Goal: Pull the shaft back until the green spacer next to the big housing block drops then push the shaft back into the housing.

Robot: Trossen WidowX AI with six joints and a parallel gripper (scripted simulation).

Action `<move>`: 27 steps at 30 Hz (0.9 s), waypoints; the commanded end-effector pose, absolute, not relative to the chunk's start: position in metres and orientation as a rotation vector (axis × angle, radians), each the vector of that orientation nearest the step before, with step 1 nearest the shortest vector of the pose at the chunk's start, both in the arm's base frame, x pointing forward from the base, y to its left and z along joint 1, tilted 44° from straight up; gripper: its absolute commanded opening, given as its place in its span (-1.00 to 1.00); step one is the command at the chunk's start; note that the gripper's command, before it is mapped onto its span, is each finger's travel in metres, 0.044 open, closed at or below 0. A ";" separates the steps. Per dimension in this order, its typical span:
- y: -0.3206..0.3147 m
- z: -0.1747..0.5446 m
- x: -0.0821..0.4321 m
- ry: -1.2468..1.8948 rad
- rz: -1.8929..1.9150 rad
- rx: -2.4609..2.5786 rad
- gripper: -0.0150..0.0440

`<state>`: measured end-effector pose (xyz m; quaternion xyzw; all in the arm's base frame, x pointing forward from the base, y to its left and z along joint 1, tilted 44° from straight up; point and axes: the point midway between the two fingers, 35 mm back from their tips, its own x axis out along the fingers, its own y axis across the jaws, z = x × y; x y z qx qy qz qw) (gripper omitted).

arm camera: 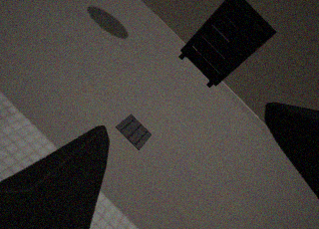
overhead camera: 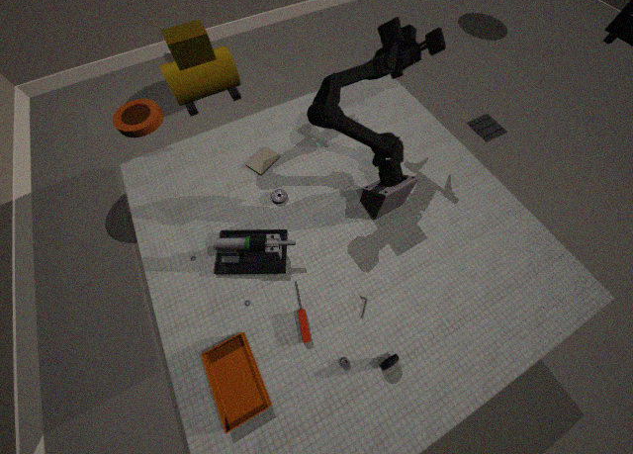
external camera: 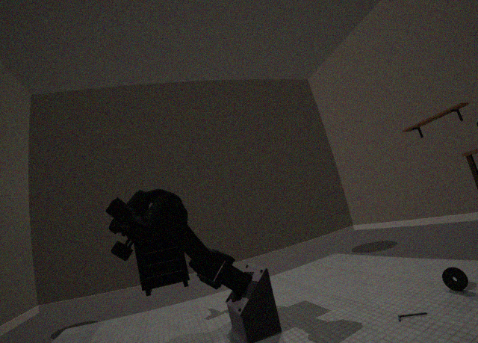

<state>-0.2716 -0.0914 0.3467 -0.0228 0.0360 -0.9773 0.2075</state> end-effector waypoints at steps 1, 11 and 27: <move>-0.092 0.347 -0.272 0.100 -2.718 -0.063 0.95; -0.178 0.340 -0.249 0.071 -2.466 -0.023 1.00; -0.325 0.320 -0.116 0.074 -1.951 0.048 1.00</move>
